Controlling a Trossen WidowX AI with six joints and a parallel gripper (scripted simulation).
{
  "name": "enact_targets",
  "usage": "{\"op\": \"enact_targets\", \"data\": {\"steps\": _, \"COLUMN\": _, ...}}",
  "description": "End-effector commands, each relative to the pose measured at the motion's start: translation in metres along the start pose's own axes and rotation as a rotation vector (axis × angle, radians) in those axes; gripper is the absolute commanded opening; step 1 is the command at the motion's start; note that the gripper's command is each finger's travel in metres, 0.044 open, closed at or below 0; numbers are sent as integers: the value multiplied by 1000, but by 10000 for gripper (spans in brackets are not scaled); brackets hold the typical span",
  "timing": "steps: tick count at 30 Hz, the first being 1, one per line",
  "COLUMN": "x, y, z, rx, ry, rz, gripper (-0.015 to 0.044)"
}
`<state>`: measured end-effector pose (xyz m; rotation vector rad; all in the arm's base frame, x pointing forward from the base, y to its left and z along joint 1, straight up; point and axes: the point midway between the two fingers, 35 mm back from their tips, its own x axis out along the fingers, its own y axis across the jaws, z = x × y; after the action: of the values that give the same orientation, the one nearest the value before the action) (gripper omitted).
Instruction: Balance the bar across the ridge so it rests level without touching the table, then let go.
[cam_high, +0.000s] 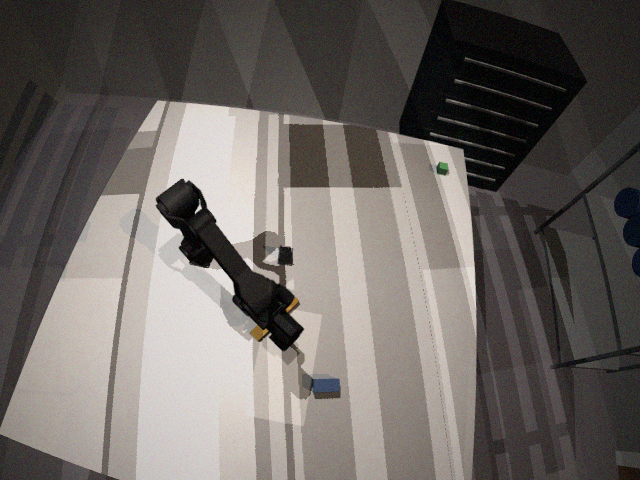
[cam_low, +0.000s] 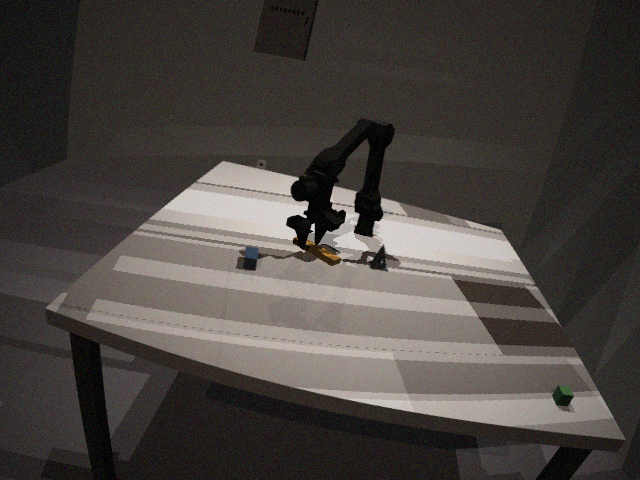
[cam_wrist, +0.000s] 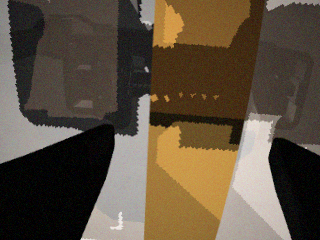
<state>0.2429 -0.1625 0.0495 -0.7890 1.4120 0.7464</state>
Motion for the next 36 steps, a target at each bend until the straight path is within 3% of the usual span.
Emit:
{"op": "enact_targets", "data": {"steps": 1, "x": 2, "y": 1, "z": -1, "rx": 7, "ry": 3, "rz": 5, "gripper": 315}}
{"op": "enact_targets", "data": {"steps": 10, "x": 2, "y": 1, "z": -1, "rx": 7, "ry": 3, "rz": 5, "gripper": 315}}
{"op": "enact_targets", "data": {"steps": 16, "x": 1, "y": 1, "z": 0, "rx": 0, "ry": 0, "rz": 4, "gripper": 157}}
{"op": "enact_targets", "data": {"steps": 24, "x": 1, "y": 1, "z": 0, "rx": 0, "ry": 0, "rz": 4, "gripper": 104}}
{"op": "enact_targets", "data": {"steps": 28, "x": -5, "y": -1, "z": 0, "rx": 0, "ry": 0, "rz": 4, "gripper": 0}}
{"op": "enact_targets", "data": {"steps": 36, "x": -24, "y": -4, "z": 0, "rx": 2, "ry": 1, "rz": 4, "gripper": 0}}
